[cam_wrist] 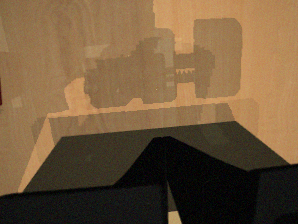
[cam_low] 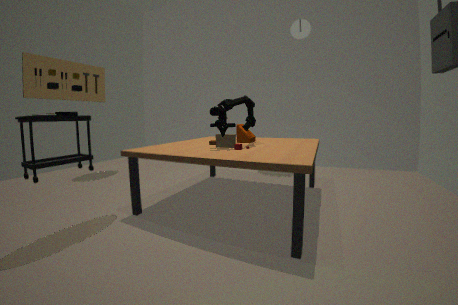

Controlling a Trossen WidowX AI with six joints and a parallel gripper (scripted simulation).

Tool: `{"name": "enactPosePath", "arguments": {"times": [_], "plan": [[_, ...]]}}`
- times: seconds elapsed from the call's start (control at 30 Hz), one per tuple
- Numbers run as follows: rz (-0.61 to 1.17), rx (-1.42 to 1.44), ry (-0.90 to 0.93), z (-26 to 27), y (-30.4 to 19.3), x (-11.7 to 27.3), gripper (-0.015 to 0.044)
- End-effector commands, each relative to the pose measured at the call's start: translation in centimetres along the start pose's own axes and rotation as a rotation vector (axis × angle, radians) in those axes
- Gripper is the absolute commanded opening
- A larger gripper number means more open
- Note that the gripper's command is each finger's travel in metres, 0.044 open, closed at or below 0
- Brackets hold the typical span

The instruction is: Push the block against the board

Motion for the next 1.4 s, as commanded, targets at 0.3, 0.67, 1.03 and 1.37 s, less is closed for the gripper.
{"name": "enactPosePath", "arguments": {"times": [0.3,0.67,1.03,1.37], "plan": [[0.004,-0.005,0.003,-0.4,-1.6,-0.2,0.0000],[0.005,-0.006,0.002,-0.8,-3.1,-0.2,0.0000],[0.006,-0.007,0.002,-1.2,-4.8,-0.2,0.0000],[0.006,-0.007,0.002,-1.4,-5.6,-0.3,0.0000]]}}
Point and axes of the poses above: the point midway between the two fingers, 35 mm back from their tips, its own x axis back along the fingers, its own z axis across the jaws, y = z × x, the point moved 9 cm from there along x, back along the fingers, and after that the axes turned 14 degrees about -x, right-handed, at the moved point
